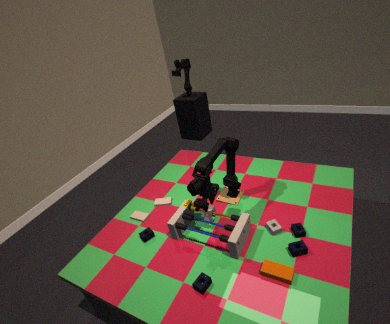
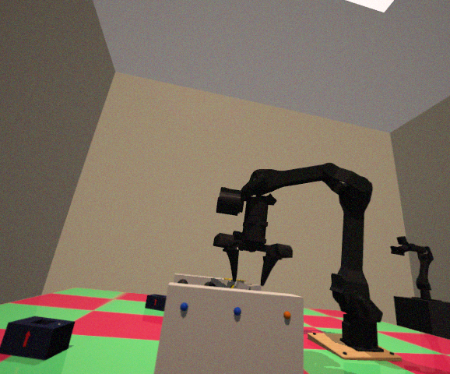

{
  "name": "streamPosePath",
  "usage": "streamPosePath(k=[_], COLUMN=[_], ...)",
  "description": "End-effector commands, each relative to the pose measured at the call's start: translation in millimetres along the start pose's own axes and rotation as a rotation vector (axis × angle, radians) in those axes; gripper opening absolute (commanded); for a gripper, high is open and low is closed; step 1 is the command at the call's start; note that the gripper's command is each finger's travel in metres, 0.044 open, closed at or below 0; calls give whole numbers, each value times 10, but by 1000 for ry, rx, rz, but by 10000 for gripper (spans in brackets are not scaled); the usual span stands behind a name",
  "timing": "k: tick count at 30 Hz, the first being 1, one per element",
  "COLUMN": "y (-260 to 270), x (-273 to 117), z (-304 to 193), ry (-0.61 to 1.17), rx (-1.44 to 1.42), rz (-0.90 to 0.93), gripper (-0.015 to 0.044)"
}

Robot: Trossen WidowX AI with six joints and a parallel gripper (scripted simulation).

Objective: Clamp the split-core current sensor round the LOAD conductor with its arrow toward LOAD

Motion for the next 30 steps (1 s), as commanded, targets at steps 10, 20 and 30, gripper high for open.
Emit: streamPosePath(k=[10, 20, 30], y=[-7, 3, 7], x=[9, 365, 515], z=[-4, -31, -30], ry=[1, -2, -2], rx=[-1, 3, 3], rz=[4, 10, 10], gripper=[440, 440, 440])
Point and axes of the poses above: the point midway between the two fingers, 35 mm back from their tips, its own x axis out along the fingers, its own y axis across the jaws, z = x × y, the point moved 10 cm from there along -x, back along the fingers, and after that the axes turned 5 degrees about x, right-handed, at the moved point
